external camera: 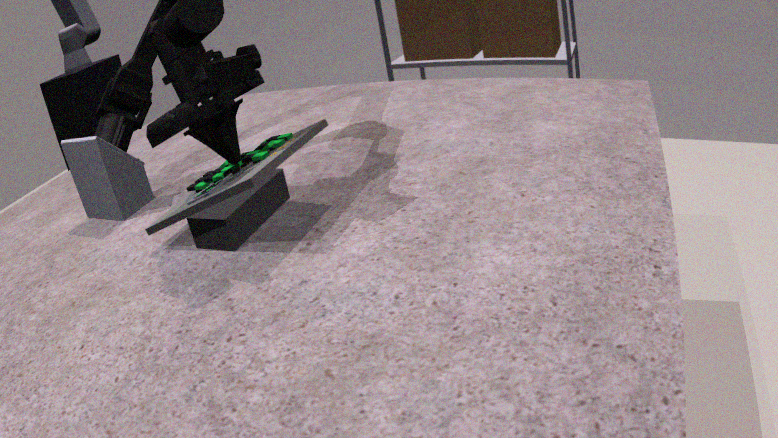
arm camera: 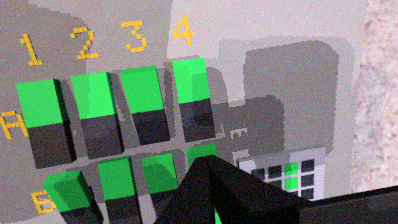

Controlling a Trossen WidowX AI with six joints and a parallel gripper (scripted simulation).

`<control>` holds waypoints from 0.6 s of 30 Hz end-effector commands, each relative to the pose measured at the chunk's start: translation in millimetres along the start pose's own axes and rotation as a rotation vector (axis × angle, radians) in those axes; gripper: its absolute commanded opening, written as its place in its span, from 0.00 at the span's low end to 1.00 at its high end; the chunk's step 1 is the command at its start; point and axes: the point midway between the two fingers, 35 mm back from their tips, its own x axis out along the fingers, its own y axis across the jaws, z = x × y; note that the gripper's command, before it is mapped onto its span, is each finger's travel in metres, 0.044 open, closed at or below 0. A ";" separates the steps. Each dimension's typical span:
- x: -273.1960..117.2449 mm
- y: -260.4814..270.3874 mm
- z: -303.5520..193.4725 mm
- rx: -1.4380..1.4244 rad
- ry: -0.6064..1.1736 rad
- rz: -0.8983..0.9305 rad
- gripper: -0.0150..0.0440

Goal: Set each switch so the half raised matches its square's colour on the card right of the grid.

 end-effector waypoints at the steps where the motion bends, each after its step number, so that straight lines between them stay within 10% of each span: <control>1: 1.0 0.7 -0.2 0.004 -0.001 0.005 0.25; 18: -38.4 -1.5 -0.8 0.003 -0.015 0.000 0.25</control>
